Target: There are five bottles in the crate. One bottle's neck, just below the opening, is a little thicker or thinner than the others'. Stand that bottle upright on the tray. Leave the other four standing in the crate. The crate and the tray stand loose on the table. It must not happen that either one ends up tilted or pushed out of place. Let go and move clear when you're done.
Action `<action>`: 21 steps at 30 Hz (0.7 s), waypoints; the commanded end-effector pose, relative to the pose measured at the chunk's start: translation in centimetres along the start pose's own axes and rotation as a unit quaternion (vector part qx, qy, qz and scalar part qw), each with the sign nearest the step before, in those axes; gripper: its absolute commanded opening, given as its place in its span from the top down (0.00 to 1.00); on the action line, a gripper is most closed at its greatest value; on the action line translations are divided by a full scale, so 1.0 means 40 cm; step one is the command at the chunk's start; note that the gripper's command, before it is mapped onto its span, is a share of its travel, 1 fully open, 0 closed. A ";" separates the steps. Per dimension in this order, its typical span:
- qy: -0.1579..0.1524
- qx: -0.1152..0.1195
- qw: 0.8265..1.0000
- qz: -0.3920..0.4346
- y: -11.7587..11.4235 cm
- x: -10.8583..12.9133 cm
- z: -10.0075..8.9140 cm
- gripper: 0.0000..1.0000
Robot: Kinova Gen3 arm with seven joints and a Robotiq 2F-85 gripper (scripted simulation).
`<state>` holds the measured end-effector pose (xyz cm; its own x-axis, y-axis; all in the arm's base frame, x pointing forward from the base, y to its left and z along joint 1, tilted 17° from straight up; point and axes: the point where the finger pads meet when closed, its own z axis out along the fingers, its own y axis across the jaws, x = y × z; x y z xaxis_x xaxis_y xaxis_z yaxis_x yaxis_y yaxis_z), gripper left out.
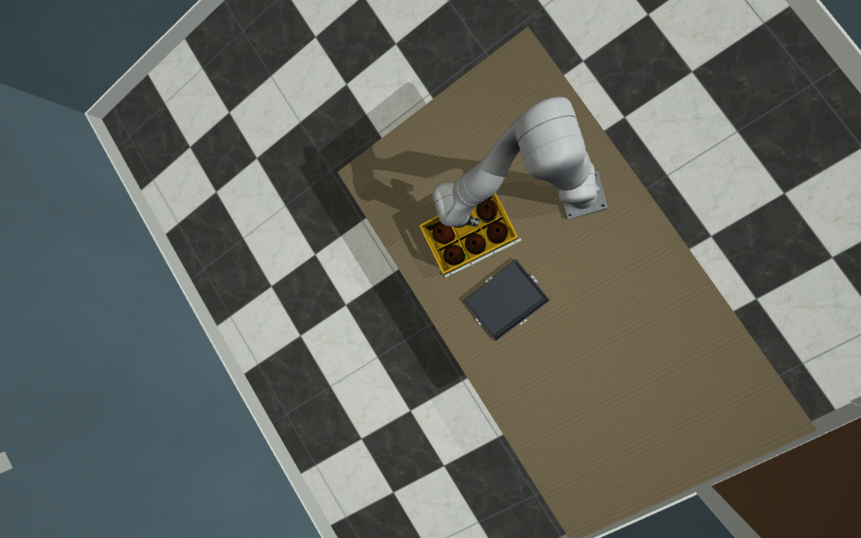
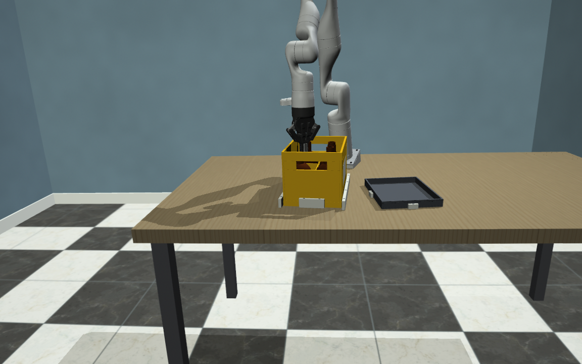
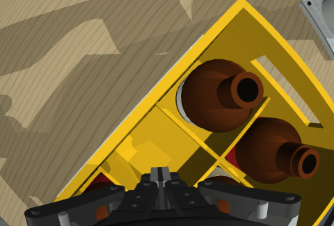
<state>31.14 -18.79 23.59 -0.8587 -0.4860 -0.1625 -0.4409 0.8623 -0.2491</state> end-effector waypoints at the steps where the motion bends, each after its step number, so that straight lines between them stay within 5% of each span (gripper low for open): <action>1: 0.000 0.001 1.000 0.000 -0.001 0.000 -0.001 1.00; 4: 0.000 0.001 1.000 0.000 -0.001 0.000 -0.001 1.00; 5: 0.000 0.001 1.000 0.000 -0.001 0.000 -0.001 0.36; 21: 0.000 0.001 1.000 0.000 -0.001 0.000 -0.001 0.36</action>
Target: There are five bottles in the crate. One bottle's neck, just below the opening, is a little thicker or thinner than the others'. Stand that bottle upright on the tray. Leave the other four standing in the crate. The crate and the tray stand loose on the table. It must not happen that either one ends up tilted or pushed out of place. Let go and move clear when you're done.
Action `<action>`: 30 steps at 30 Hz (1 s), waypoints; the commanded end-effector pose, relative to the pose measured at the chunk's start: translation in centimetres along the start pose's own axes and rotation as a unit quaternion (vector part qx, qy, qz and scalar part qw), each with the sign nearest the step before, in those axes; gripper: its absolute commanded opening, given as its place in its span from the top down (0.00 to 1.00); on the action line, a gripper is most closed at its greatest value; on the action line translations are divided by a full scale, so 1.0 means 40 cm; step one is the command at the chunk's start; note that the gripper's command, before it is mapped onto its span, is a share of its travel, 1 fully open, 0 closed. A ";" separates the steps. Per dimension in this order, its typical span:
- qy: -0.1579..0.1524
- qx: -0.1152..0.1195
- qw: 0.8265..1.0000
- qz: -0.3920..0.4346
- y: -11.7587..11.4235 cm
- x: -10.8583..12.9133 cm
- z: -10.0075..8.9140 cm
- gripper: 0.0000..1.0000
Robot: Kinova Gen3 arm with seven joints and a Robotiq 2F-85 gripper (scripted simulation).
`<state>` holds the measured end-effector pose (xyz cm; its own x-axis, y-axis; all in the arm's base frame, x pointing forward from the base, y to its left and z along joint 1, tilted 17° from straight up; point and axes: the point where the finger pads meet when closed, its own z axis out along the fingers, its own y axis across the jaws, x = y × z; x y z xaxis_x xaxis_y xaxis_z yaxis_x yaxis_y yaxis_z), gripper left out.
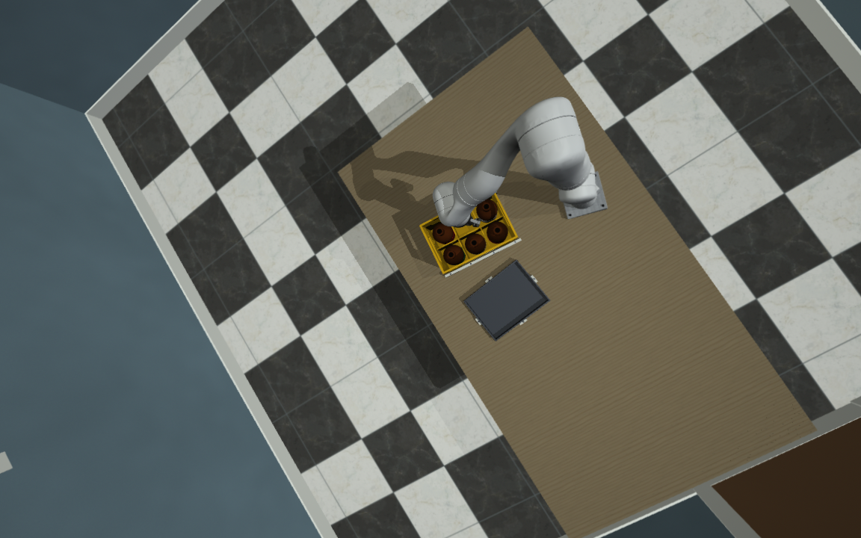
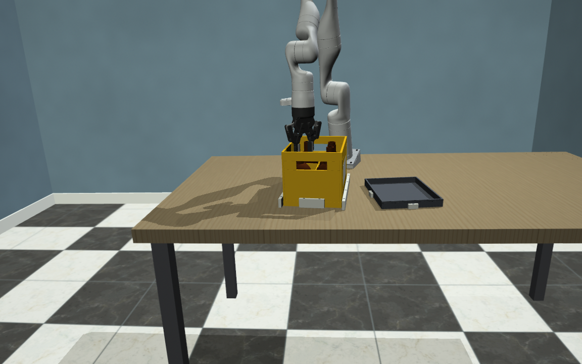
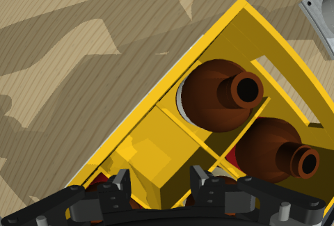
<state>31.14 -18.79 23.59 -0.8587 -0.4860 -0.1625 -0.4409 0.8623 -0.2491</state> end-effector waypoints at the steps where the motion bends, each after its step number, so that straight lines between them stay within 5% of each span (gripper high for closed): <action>1: 0.000 0.001 1.000 0.000 -0.001 -0.001 -0.001 0.36; 30: 0.000 0.001 1.000 0.000 -0.001 0.000 -0.022 0.36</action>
<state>30.89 -18.62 23.97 -0.8593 -0.4859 -0.1598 -0.4428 0.8630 -0.2432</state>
